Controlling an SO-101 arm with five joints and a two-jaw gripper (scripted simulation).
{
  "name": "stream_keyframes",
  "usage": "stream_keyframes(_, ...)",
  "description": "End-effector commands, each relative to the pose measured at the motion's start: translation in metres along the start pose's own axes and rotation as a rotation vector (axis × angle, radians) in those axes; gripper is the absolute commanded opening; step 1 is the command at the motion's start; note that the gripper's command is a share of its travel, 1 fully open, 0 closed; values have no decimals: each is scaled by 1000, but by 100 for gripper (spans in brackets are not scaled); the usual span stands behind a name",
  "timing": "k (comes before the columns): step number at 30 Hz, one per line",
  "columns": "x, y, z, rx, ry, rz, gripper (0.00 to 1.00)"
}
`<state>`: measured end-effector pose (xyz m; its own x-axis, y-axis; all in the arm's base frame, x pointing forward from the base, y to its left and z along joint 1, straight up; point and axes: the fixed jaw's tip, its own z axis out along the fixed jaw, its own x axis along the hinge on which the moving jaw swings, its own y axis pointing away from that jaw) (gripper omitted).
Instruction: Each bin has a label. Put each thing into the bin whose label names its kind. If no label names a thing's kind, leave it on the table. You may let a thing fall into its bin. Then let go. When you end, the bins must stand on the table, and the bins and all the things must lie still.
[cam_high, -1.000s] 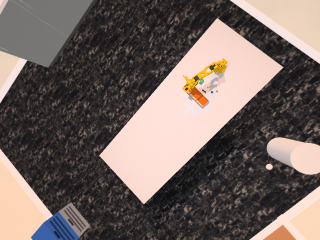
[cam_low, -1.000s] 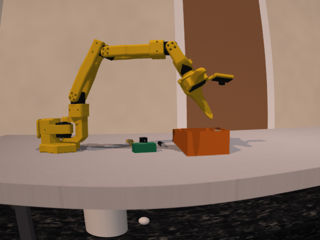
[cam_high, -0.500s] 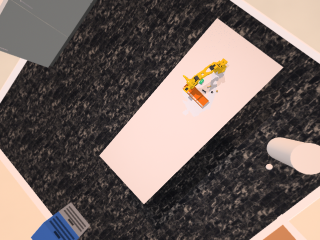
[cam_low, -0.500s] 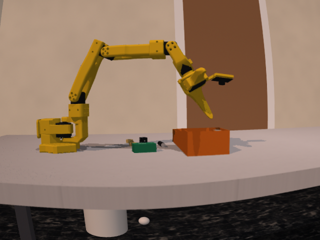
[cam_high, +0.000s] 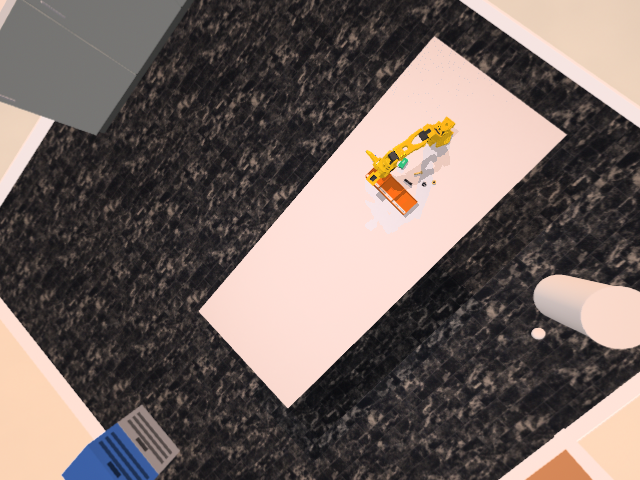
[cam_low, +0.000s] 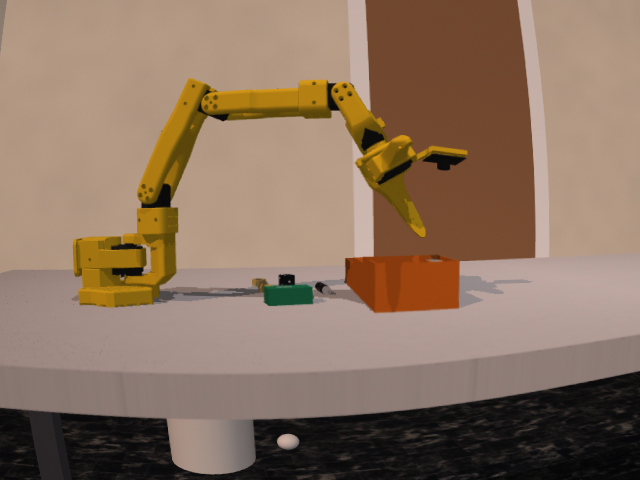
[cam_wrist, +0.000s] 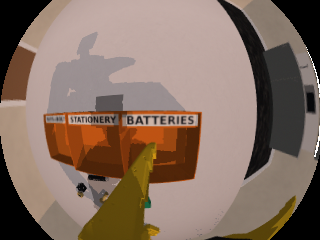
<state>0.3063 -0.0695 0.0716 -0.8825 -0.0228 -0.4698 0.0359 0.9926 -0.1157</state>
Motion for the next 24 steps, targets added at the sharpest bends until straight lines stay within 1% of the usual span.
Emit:
stream_keyframes(1,-13,2,-10,6,-60,7,100)
stream_keyframes(7,-16,25,-9,-36,-51,31,100)
stream_keyframes(9,-16,25,-9,-36,-51,31,100)
stream_keyframes(15,-18,55,-10,-86,-33,61,100)
stream_keyframes(18,-18,66,-10,-104,-25,72,100)
stream_keyframes(21,-18,73,-11,-115,-20,79,100)
stream_keyframes(24,-18,76,-11,-119,-18,81,100)
